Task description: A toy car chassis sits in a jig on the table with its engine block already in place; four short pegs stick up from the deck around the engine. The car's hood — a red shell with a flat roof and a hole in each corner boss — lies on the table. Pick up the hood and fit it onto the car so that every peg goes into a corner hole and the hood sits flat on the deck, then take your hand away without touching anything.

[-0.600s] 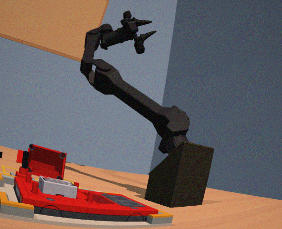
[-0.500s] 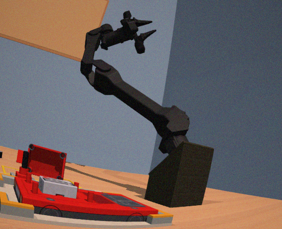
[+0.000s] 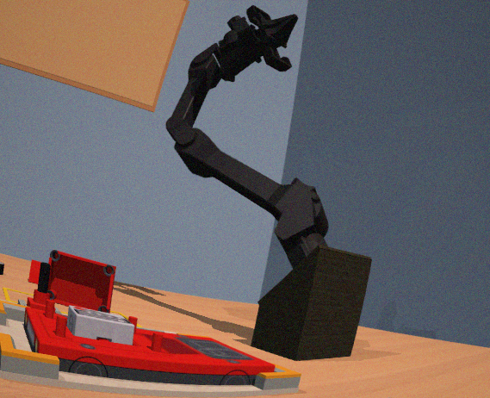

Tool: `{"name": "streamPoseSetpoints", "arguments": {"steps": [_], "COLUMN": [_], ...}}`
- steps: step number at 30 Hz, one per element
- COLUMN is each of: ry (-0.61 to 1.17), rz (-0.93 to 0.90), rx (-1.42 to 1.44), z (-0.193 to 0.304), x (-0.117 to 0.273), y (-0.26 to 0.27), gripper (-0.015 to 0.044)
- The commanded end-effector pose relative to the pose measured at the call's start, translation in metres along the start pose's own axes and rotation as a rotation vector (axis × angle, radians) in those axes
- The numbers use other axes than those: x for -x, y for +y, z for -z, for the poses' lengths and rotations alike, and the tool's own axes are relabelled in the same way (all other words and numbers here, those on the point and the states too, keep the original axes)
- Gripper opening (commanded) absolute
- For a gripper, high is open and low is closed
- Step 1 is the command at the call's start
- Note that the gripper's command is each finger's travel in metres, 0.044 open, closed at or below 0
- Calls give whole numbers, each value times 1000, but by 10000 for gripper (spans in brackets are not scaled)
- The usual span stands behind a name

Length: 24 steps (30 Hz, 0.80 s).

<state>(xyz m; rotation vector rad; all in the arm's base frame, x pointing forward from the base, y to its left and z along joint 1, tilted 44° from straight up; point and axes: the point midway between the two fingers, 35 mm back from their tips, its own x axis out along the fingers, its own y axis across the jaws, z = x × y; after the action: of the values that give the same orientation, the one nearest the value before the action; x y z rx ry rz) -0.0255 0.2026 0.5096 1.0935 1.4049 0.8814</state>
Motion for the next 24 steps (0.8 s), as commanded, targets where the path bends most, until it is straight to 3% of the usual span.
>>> {"name": "streamPoseSetpoints", "arguments": {"steps": [1, 12, 24], "ry": [-195, -683, -962], "rz": [55, 334, 835], "rx": [103, 249, 333], "z": [-32, -155, -284], "x": [-28, -68, -36], "y": [-9, -49, -127], "gripper": [0, 0, 0]}}
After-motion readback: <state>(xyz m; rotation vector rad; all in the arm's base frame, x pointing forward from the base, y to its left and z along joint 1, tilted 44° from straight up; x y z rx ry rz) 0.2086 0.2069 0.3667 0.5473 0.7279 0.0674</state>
